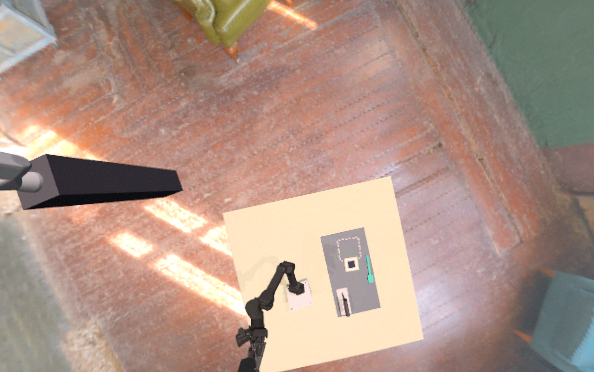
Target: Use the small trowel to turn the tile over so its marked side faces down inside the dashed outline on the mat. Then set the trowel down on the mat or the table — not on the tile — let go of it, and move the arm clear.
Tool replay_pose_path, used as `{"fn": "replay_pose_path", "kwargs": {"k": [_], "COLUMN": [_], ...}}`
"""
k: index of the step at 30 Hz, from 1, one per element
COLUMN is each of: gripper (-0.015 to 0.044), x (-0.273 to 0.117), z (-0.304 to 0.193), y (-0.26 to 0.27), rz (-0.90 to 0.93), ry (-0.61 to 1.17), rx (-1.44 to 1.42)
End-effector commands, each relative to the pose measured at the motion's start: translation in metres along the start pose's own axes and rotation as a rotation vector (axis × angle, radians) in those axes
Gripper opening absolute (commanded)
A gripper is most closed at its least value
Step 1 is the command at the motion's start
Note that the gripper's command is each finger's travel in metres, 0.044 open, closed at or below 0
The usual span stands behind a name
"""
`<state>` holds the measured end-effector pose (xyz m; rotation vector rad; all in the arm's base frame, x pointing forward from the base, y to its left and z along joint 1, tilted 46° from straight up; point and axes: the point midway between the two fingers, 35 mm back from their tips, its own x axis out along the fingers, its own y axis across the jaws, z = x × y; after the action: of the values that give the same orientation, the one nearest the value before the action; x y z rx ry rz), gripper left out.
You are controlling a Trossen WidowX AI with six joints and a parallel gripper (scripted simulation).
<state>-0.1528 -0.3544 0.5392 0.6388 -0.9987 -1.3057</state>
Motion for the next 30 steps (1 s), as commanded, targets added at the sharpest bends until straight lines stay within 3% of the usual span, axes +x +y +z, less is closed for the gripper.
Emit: {"fn": "replay_pose_path", "kwargs": {"k": [1, 11, 15, 27, 30], "gripper": [0.01, 0.01, 0.0, 0.0, 0.0079], "x": [0.0, 0.0, 0.0, 0.0, 0.0], "z": [0.0, 0.0, 0.0, 0.0, 0.0], "y": [0.0, 0.0, 0.0, 0.0, 0.0], "rz": [0.0, 0.0, 0.0, 0.0, 0.0], "ry": [0.0, 0.0, 0.0, 0.0, 0.0], "rx": [0.0, 0.0, 0.0, 0.0, 0.0]}}
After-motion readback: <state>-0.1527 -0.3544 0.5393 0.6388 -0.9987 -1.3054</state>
